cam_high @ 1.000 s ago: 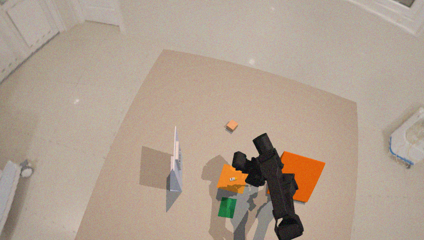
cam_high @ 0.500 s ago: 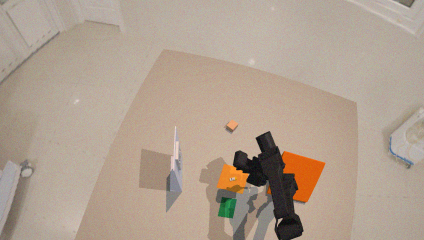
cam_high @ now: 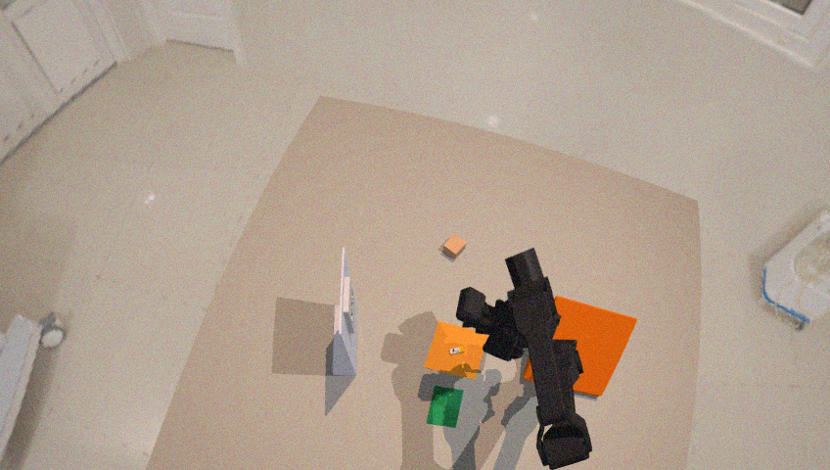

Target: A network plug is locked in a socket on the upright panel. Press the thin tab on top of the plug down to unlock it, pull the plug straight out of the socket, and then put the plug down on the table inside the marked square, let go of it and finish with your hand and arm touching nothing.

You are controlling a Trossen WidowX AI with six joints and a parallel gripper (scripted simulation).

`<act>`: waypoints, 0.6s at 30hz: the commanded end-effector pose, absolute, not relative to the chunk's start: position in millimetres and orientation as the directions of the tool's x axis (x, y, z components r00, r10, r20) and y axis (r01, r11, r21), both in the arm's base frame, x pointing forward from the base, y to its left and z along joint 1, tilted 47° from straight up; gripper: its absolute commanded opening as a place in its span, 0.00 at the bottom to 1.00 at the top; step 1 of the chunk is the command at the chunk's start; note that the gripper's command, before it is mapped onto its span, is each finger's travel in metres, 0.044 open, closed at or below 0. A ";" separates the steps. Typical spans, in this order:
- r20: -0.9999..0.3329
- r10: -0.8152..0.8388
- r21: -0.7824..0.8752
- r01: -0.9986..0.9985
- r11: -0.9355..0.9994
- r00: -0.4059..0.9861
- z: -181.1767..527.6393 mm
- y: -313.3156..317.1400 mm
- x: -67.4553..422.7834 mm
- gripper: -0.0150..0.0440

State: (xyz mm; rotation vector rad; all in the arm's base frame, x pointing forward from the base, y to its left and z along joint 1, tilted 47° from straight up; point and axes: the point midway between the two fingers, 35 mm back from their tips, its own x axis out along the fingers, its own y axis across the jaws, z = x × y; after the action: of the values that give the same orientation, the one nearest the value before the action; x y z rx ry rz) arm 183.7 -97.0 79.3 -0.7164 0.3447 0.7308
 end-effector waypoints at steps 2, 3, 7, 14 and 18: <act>-0.525 0.483 -0.466 -0.712 0.526 0.701 87.0 -107.2 181.4 0.52; -0.526 0.482 -0.465 -0.712 0.527 0.701 88.9 -109.2 180.8 0.52; -0.527 0.482 -0.462 -0.712 0.529 0.700 96.6 -117.3 178.6 0.52; -0.524 0.483 -0.467 -0.711 0.526 0.702 110.8 -130.4 174.8 0.52; -0.521 0.484 -0.470 -0.709 0.525 0.703 119.3 -137.6 172.2 0.52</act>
State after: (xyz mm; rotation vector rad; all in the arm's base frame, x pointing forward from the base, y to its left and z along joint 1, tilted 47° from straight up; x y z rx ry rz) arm 174.3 -132.5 114.6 -0.7136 0.3471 0.7278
